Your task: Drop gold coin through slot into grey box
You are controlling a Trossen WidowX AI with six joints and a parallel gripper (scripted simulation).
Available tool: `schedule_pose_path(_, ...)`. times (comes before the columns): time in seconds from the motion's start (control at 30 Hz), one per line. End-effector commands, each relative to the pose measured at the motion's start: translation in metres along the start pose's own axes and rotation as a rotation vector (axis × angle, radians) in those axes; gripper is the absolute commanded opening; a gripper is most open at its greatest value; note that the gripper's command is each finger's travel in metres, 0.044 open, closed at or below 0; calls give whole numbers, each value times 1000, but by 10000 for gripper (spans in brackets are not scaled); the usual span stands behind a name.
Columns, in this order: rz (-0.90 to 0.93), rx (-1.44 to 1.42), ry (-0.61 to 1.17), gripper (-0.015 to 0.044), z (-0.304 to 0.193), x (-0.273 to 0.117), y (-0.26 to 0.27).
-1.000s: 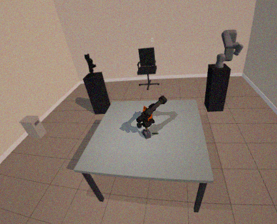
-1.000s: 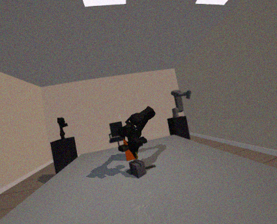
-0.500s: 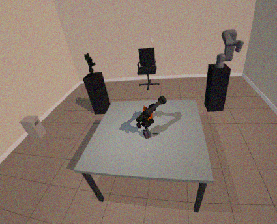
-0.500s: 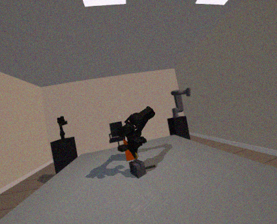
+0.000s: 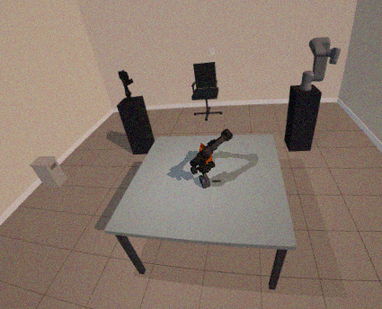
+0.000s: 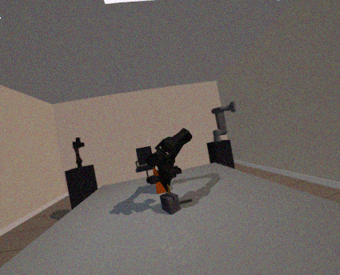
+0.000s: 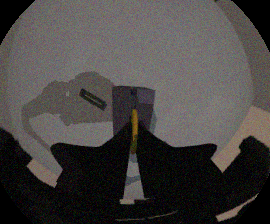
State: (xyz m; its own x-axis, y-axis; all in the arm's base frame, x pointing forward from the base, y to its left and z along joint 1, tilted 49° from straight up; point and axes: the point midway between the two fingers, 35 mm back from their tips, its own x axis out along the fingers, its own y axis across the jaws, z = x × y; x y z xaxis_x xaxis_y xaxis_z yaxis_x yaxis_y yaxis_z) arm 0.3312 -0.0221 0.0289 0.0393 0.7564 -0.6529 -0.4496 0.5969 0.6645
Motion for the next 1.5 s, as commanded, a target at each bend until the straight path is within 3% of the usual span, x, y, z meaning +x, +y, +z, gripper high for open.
schedule_pose_path(0.0, 2, 5, -4, 0, 1, 3, 1)
schedule_pose_path(0.53, 3, 6, -4, 0, 0, 12, 0)
schedule_pose_path(0.73, -1, -1, -1, 157, 0, 10, 0)
schedule_pose_path(1.03, -1, -1, -1, 161, 0, 10, 0)
schedule_pose_path(1.37, 0, 1, 0, 423, 0, -17, 0)
schedule_pose_path(1.47, 6, 4, -1, 440, -2, -47, 3)
